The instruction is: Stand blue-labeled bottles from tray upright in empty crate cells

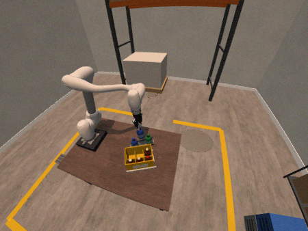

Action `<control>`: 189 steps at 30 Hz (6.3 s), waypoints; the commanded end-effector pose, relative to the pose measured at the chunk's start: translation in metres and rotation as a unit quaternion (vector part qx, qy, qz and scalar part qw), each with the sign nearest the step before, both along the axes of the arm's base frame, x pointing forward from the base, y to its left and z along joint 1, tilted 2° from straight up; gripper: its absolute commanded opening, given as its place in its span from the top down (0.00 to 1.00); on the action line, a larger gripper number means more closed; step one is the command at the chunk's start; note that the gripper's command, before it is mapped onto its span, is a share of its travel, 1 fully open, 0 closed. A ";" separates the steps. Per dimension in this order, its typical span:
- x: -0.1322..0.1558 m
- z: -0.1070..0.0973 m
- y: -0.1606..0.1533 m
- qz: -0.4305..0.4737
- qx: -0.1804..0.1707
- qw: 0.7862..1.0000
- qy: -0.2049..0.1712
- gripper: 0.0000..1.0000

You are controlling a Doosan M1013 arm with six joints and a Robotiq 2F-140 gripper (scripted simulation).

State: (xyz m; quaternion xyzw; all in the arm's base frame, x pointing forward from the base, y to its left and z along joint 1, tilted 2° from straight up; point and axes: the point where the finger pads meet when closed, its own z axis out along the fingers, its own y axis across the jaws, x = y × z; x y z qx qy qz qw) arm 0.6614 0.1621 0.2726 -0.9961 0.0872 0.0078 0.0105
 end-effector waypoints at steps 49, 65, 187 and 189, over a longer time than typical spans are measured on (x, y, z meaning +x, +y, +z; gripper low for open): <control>0.000 0.018 0.000 0.000 0.000 1.000 0.000 1.00; 0.000 0.018 -0.001 0.000 0.000 1.000 0.000 1.00; -0.022 0.015 -0.178 0.000 0.000 1.000 0.000 1.00; -0.023 0.015 -0.181 0.000 0.000 1.000 0.000 1.00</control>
